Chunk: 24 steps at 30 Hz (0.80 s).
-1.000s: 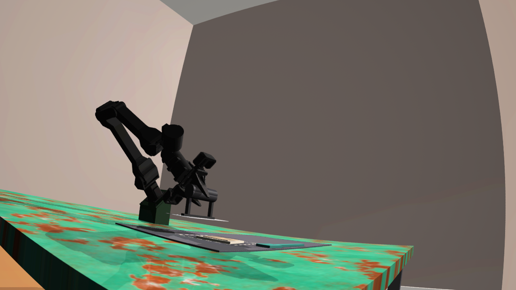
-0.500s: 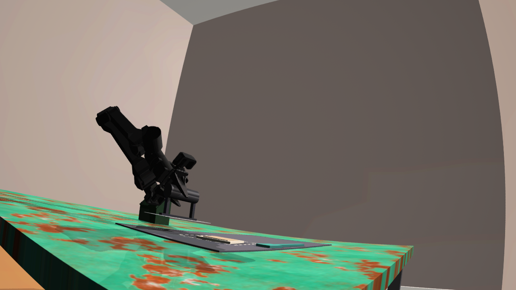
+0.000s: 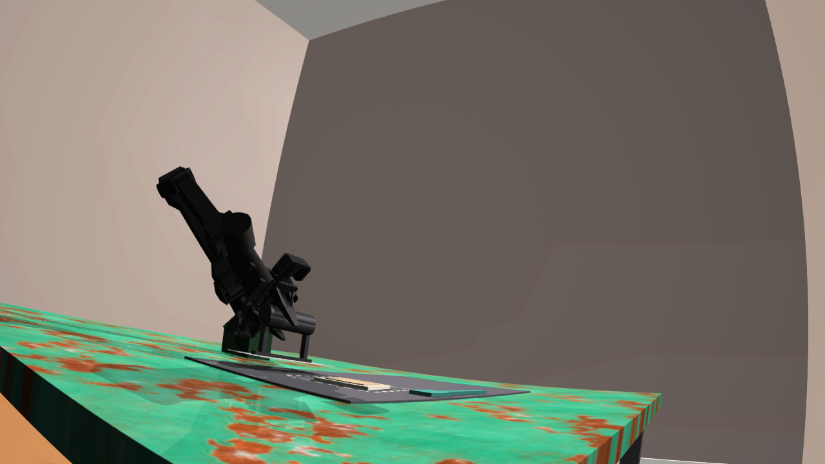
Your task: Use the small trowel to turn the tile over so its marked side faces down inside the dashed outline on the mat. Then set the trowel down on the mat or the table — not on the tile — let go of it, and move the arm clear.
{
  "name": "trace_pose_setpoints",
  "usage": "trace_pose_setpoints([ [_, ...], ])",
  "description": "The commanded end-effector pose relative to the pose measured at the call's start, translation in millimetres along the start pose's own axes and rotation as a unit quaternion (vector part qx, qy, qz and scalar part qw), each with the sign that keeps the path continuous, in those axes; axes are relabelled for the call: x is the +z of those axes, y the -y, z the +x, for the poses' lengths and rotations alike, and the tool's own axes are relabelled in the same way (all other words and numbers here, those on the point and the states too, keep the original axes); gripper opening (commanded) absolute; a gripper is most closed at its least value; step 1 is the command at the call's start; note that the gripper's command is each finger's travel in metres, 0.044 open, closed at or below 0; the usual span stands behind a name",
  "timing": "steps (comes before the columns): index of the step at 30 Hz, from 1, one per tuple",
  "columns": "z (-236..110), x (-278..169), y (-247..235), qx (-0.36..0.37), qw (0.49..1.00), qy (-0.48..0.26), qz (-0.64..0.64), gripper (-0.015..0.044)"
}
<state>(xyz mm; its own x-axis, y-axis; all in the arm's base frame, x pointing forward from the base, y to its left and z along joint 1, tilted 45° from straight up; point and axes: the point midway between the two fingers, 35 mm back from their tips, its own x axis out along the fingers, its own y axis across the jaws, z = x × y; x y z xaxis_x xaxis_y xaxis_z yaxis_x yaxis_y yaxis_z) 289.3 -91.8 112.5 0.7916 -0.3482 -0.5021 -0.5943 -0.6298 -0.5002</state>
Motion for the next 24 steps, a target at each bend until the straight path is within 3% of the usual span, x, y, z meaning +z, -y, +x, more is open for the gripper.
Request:
trace_pose_setpoints([
  [1,3,2,-2,-0.005,1.000,0.003,-0.002,0.0000],
  [11,11,2,-14,-0.005,1.000,0.002,-0.003,0.0000],
  [22,11,2,-14,-0.005,1.000,0.002,-0.003,0.0289],
  [24,11,2,-14,-0.005,1.000,0.002,-0.003,0.0300],
])
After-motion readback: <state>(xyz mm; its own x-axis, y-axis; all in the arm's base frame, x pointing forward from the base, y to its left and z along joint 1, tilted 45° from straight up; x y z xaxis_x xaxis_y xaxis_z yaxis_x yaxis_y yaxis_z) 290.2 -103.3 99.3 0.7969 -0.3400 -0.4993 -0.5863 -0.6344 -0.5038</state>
